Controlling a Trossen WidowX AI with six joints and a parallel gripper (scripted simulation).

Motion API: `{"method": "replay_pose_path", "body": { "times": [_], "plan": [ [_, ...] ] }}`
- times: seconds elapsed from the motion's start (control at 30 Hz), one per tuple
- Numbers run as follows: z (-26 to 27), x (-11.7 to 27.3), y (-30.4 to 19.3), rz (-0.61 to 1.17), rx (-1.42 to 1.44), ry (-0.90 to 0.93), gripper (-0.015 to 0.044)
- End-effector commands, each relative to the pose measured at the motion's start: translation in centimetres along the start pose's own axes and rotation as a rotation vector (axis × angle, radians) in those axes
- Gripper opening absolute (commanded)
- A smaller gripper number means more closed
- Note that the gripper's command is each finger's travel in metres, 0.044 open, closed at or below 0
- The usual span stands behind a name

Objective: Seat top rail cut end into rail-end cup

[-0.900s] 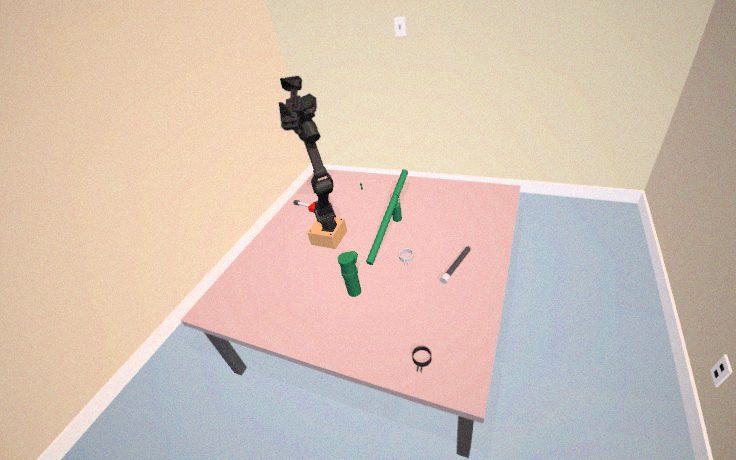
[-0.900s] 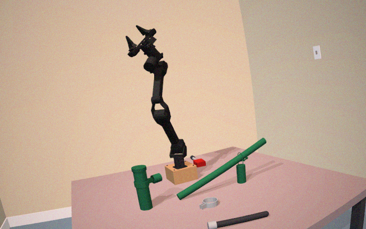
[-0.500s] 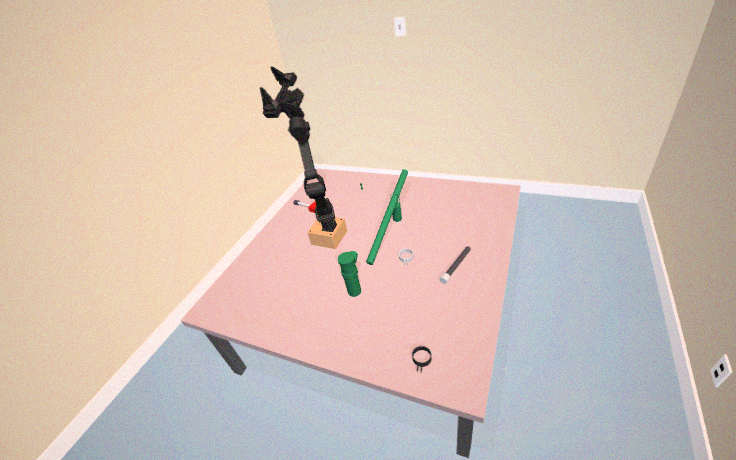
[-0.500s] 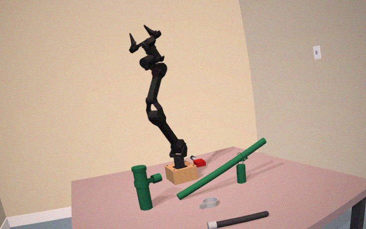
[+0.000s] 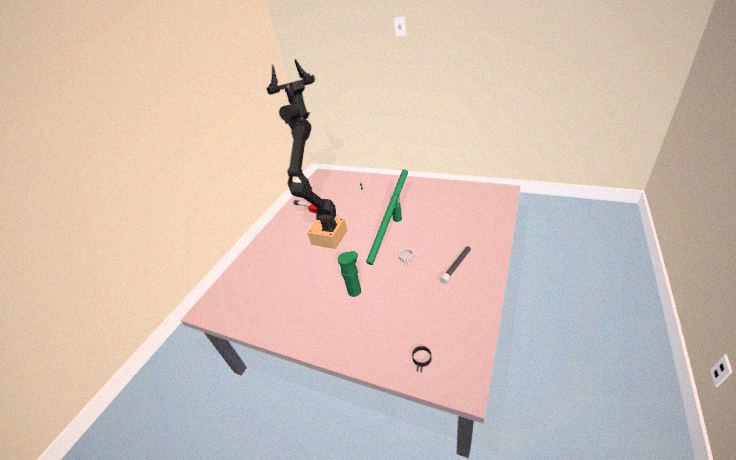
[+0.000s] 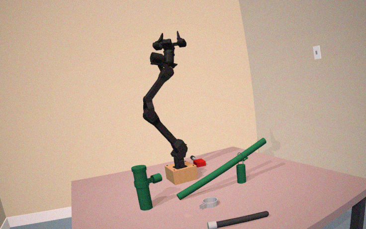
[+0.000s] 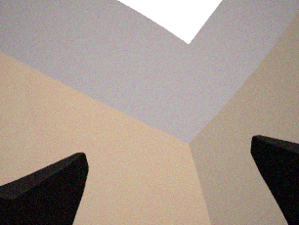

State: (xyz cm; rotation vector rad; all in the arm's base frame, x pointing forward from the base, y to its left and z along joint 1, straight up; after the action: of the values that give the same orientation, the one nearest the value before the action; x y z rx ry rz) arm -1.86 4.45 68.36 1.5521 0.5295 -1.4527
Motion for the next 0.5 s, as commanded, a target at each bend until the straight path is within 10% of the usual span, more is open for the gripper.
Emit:
{"method": "replay_pose_path", "body": {
  "times": [0.0,0.47],
  "plan": [
    [-5.6,1.1,-1.7,0.066,0.174,-0.248,0.0440],
    [-18.5,10.3,1.0,0.186,0.619,-0.951,0.0440]
  ]
}}
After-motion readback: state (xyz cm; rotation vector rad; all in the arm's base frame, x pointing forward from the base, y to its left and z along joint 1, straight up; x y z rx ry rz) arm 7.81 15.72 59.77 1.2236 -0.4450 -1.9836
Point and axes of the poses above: the point midway between the two fingers, 35 mm back from their tips, its own x axis back along the fingers, its own z axis across the jaws, y = z × x, the point moved 6 cm from there along x, back along the fingers, and after that the axes turned 11 degrees about -x, right-handed, at the moved point
